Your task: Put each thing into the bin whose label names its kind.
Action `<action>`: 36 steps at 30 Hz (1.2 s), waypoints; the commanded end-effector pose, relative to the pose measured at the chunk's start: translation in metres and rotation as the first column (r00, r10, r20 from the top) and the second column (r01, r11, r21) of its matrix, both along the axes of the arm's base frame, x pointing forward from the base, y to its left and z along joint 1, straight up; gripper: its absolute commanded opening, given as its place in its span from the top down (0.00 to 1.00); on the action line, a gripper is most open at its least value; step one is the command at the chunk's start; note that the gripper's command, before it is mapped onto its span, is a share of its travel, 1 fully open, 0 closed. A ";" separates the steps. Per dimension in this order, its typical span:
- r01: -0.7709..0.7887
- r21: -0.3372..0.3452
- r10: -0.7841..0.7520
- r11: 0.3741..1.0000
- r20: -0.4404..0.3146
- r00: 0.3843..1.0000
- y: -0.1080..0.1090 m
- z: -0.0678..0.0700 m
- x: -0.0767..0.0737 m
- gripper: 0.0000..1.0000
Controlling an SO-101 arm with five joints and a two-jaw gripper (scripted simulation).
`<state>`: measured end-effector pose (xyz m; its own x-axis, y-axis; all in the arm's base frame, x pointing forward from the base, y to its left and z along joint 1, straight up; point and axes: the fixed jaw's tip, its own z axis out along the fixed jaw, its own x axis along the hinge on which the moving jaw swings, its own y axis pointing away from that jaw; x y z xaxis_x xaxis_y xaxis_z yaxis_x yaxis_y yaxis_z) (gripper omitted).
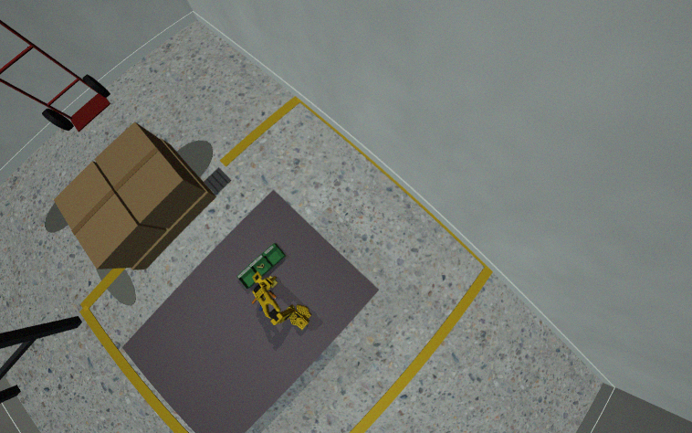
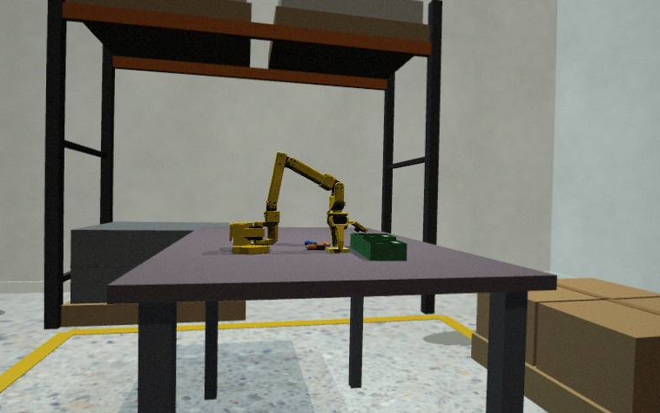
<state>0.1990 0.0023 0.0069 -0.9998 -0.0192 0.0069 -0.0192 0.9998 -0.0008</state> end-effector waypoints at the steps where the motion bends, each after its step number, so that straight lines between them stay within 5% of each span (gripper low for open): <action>1: -0.014 0.000 0.014 1.000 0.029 0.999 0.002 0.003 0.004 0.65; 19: -0.014 0.000 0.014 1.000 0.029 0.999 0.002 0.003 0.004 0.67; 36: -0.014 0.000 0.014 1.000 0.029 0.999 0.002 0.003 0.004 0.83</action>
<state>0.1993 0.0021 0.0069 -0.9998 -0.0190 0.0049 -0.0190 0.9998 -0.0017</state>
